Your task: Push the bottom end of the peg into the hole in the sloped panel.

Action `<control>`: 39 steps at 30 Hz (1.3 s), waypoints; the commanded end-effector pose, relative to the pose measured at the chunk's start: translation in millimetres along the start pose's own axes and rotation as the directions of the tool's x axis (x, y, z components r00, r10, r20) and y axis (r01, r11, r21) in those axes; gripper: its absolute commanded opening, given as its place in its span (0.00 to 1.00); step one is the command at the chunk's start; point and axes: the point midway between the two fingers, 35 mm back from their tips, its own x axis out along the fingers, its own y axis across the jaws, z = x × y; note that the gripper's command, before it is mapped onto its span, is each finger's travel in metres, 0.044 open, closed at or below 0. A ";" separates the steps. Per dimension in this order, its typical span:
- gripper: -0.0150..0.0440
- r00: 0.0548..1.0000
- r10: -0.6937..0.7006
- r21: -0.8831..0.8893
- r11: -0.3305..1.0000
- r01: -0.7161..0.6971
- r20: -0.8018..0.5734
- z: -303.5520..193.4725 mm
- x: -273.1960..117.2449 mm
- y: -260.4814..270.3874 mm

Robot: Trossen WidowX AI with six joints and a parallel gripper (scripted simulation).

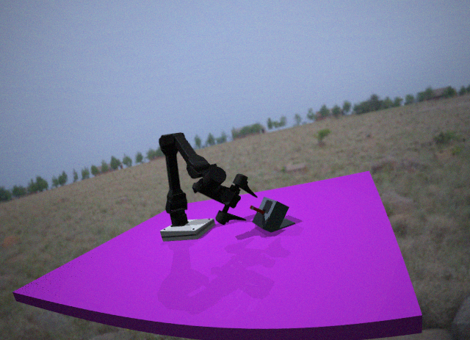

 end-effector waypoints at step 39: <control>1.00 1.000 0.007 -0.002 1.000 -0.007 0.006 -0.1 -68.1 -7.4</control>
